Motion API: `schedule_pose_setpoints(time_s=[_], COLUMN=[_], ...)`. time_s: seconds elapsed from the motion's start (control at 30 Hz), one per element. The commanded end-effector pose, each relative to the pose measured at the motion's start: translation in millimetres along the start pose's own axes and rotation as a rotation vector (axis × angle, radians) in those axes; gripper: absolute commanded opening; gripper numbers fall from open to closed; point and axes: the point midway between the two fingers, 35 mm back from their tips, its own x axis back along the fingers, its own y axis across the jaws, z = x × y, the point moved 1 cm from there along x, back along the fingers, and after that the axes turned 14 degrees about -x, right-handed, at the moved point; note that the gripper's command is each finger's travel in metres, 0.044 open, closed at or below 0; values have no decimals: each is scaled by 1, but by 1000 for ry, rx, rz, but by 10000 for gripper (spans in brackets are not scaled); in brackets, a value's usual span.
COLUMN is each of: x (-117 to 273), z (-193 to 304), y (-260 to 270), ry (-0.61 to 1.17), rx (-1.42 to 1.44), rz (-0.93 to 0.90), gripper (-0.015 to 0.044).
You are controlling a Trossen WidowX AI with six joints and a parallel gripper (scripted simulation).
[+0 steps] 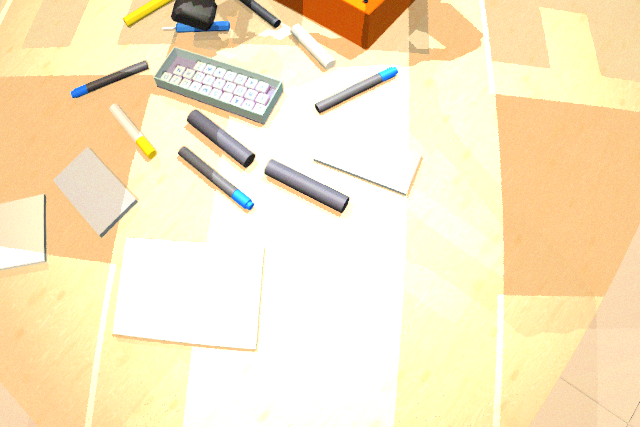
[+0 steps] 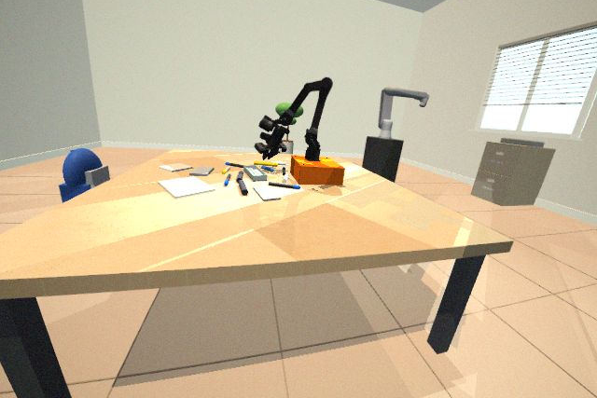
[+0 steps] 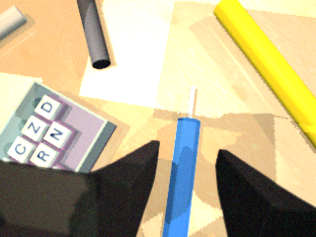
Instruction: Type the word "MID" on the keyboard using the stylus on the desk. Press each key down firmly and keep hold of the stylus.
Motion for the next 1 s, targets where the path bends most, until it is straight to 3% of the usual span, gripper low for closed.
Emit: schedule_pose_setpoints(time_s=[0.0,0.97], x=[-3,-14], z=[3,8], y=[-2,-4], ry=[4,5], rx=[0,0], rz=[10,10], gripper=[150,150])
